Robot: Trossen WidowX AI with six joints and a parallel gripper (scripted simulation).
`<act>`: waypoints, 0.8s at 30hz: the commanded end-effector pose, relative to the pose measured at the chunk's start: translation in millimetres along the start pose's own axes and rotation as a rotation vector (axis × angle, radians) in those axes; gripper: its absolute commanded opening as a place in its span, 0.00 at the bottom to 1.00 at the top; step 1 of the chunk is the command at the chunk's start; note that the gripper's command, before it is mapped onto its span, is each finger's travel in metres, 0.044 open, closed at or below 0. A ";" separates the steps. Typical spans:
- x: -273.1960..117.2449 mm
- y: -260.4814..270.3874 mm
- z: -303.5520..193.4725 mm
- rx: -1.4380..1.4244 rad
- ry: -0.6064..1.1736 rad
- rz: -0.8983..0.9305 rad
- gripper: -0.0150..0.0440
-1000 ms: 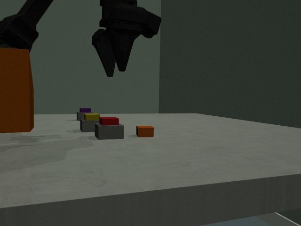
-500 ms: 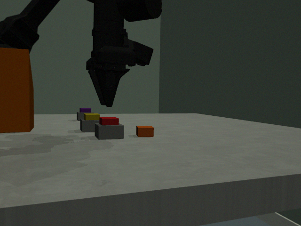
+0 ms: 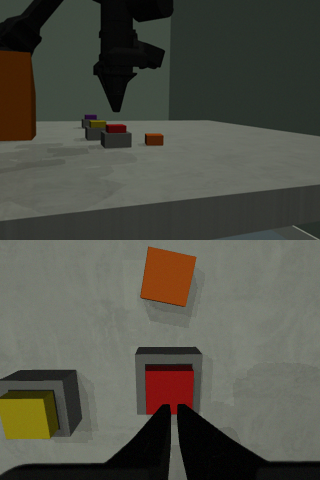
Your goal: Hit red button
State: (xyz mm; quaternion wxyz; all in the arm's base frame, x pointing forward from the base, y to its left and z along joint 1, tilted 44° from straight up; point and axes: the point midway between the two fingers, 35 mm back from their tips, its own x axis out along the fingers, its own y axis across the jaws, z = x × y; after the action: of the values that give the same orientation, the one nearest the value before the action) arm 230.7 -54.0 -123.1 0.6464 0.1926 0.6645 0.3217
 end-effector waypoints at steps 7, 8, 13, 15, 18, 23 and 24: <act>15.2 0.6 0.1 0.005 0.000 0.004 0.29; 16.8 0.6 0.1 0.005 0.000 0.004 0.29; 24.7 0.9 0.0 0.005 0.000 0.005 0.29; 27.9 1.0 -0.1 0.005 0.000 0.005 0.29; 32.3 1.3 -0.3 0.005 0.000 0.005 0.29; 33.3 1.3 -0.4 0.005 0.000 0.005 0.29; 33.3 1.3 -0.4 0.005 0.000 0.005 0.29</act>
State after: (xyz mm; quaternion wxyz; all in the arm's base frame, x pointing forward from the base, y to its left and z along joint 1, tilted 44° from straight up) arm 228.2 -32.5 -145.9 0.6471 0.1925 0.6637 0.3220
